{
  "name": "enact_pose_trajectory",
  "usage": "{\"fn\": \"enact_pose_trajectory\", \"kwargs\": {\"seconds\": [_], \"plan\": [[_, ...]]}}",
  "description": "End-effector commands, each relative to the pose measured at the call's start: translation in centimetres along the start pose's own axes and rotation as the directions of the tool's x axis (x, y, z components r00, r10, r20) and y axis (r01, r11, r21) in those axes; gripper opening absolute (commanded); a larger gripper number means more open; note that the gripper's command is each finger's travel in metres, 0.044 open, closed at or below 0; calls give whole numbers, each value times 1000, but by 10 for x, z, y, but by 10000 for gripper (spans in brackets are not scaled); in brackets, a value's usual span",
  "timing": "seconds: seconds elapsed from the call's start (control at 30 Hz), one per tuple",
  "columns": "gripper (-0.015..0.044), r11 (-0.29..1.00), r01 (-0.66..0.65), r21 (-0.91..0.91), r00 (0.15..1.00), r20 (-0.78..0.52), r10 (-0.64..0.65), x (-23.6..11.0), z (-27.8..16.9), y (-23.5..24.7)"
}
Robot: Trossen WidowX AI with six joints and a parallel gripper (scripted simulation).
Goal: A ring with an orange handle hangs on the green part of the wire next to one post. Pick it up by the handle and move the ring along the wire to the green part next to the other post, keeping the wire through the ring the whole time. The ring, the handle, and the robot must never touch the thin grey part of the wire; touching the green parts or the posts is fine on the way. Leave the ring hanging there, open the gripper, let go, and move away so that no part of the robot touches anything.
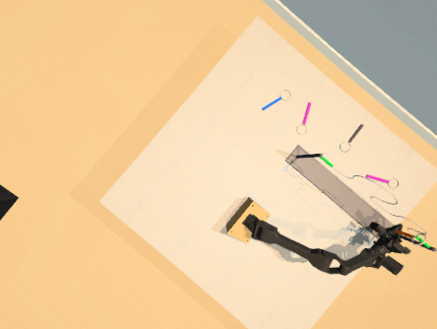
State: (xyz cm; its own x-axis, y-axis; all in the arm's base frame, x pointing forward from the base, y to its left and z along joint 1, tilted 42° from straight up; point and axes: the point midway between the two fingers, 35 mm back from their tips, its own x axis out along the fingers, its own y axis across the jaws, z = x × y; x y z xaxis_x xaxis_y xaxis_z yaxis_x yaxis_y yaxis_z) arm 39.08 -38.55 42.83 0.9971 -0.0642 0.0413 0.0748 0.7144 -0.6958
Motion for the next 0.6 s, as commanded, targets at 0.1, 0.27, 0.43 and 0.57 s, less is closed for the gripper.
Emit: {"fn": "enact_pose_trajectory", "kwargs": {"seconds": [0.1,0.27,0.43,0.57], "plan": [[-150,1000,0,3,1000,0,0,1,2,1],[-150,1000,0,3,1000,0,0,1,2,1],[-150,1000,0,3,1000,0,0,1,2,1],[-150,1000,1,3,999,-32,0,-3,2,2]]}}
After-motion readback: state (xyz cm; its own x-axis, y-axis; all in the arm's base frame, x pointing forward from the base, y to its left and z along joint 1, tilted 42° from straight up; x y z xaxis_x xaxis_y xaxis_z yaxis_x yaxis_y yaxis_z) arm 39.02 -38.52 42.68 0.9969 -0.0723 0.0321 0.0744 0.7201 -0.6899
